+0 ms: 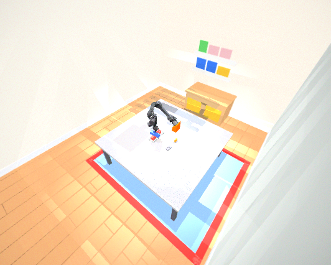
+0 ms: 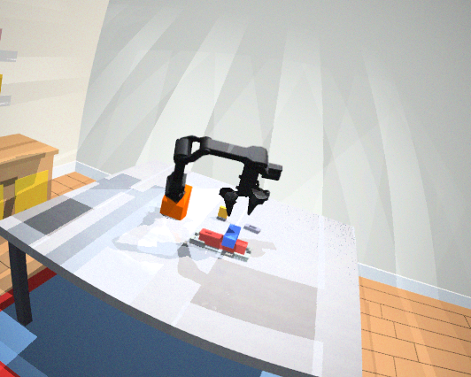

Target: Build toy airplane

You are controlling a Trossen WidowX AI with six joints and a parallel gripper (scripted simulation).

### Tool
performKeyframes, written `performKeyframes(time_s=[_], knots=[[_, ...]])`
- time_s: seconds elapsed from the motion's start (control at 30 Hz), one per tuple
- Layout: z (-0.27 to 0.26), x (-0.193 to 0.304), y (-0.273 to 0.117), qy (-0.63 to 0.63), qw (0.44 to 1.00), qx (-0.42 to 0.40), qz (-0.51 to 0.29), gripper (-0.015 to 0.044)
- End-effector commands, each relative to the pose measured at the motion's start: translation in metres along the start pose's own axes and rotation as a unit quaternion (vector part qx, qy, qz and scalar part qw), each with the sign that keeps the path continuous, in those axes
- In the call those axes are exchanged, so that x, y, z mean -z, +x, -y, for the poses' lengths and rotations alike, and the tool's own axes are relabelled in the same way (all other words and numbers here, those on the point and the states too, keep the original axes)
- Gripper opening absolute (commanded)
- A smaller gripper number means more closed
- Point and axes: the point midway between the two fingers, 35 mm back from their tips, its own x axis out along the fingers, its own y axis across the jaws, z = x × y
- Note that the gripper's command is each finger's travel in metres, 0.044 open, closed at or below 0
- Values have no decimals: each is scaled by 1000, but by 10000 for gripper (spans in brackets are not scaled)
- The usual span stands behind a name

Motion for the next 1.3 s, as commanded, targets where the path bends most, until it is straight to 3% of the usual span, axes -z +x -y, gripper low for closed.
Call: performKeyframes(time_s=[0.0,0.53,0.8,1.03,1.27], knots=[[0,0,1,-311,951,-1,-2,440],[-11,7,0,-319,948,-5,-2,440],[-104,121,-12,-325,945,-28,-9,440],[-134,236,-3,-320,947,-11,-7,440],[-135,247,-1,-319,948,-8,-6,440]])
